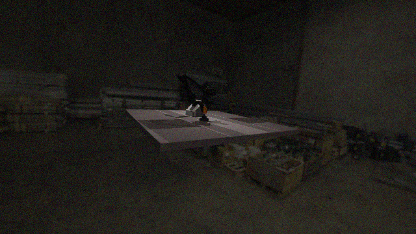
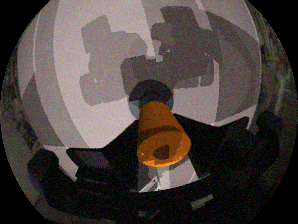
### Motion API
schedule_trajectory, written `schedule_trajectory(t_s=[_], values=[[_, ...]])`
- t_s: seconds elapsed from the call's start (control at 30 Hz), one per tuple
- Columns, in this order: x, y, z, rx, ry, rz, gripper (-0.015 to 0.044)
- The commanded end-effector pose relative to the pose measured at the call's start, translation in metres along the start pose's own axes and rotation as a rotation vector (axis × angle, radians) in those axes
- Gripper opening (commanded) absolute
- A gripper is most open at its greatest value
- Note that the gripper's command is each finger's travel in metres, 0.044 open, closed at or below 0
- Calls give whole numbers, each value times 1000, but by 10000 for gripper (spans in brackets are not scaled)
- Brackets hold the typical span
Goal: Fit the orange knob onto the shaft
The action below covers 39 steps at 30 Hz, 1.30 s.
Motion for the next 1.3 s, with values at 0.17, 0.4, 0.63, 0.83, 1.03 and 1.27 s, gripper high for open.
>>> schedule_trajectory(t_s=[0.17,0.4,0.63,0.83,1.03,1.27], values=[[4,0,0,2,5,-3,0],[5,-3,0,2,5,-3,0],[8,-2,0,2,5,-3,0],[7,-1,0,2,5,-3,0],[3,1,1,-7,4,-3,0],[2,-1,0,-205,5,-3,0]])
Point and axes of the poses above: the point midway between the two fingers, 35 mm back from their tips, its own x axis out along the fingers, its own z axis across the jaws, y = z × x, the point moved 9 cm from there along -x, back along the fingers, and after that the axes turned 13 degrees about -x, right-handed, at the moved point
